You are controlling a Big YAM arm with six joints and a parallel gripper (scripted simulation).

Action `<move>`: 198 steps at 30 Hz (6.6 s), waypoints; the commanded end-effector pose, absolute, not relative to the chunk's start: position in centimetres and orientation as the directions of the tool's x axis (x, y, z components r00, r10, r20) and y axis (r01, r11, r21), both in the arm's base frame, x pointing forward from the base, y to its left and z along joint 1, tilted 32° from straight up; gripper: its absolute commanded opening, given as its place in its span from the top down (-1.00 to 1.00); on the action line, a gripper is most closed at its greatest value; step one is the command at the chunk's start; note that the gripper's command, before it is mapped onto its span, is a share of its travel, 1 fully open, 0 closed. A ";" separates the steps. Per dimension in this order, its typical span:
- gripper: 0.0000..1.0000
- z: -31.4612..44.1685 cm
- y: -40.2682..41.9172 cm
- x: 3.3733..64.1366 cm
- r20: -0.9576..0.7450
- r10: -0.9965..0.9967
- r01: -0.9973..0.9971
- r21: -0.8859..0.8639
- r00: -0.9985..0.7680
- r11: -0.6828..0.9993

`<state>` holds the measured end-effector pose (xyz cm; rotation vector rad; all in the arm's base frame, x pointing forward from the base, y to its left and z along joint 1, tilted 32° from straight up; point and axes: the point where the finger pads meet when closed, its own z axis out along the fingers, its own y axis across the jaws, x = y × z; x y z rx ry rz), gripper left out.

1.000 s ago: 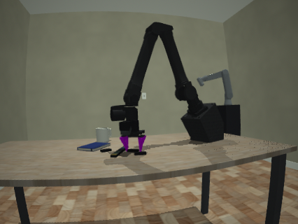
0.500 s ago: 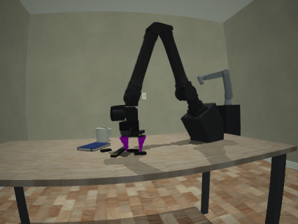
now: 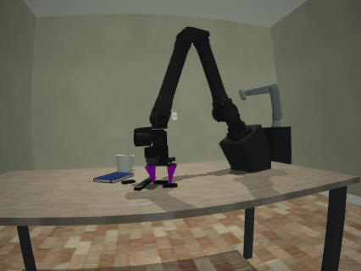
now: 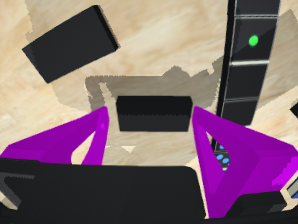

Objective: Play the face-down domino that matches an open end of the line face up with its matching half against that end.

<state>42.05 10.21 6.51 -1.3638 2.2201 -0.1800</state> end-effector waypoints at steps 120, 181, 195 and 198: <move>-0.39 7.4 10.4 42.6 -0.374 -0.860 -0.786 -0.386 -0.346 0.484; 0.04 7.4 10.5 42.2 -0.372 -0.862 -0.787 -0.386 -0.344 0.481; 0.04 7.4 10.5 42.2 -0.372 -0.862 -0.787 -0.386 -0.344 0.481; 0.04 7.4 10.5 42.2 -0.372 -0.862 -0.787 -0.386 -0.344 0.481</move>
